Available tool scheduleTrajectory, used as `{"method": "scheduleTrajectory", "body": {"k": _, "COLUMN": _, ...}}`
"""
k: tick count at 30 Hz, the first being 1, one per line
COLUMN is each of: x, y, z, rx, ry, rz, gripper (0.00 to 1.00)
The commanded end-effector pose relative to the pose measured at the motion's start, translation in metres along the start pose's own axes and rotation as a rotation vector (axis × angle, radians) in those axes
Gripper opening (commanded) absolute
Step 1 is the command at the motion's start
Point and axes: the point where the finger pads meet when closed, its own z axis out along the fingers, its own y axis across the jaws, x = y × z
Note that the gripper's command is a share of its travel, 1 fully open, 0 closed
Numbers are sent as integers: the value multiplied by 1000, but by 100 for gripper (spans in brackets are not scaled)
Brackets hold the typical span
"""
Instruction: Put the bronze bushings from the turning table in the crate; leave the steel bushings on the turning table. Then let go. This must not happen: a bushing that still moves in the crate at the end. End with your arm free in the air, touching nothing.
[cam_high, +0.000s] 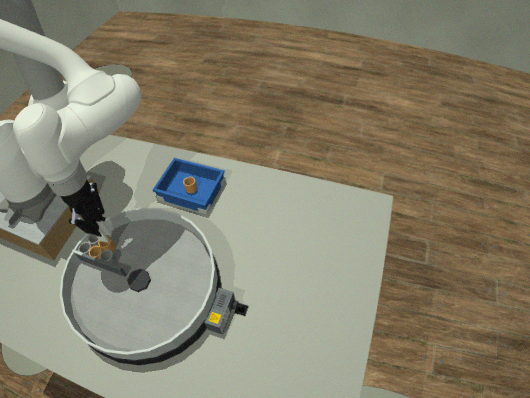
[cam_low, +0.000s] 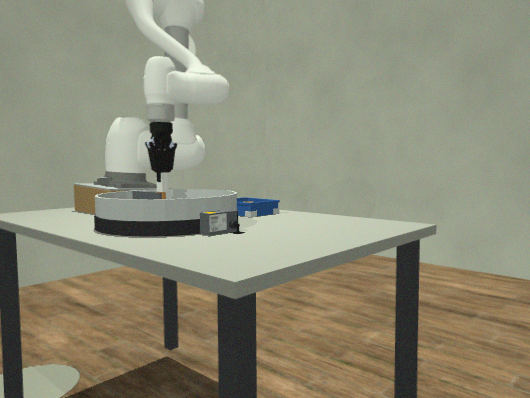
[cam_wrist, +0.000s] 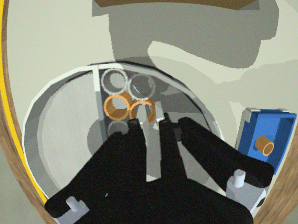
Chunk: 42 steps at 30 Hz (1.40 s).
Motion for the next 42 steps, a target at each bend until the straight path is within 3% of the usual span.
{"method": "scheduleTrajectory", "body": {"k": 1, "x": 0, "y": 2, "z": 6, "rx": -3, "ry": -2, "rz": -2, "gripper": 10}}
{"method": "scheduleTrajectory", "body": {"k": 8, "x": 0, "y": 2, "z": 16, "rx": -3, "ry": -2, "rz": -2, "gripper": 10}}
{"method": "scheduleTrajectory", "body": {"k": 42, "x": 0, "y": 2, "z": 16, "rx": -3, "ry": -2, "rz": -2, "gripper": 10}}
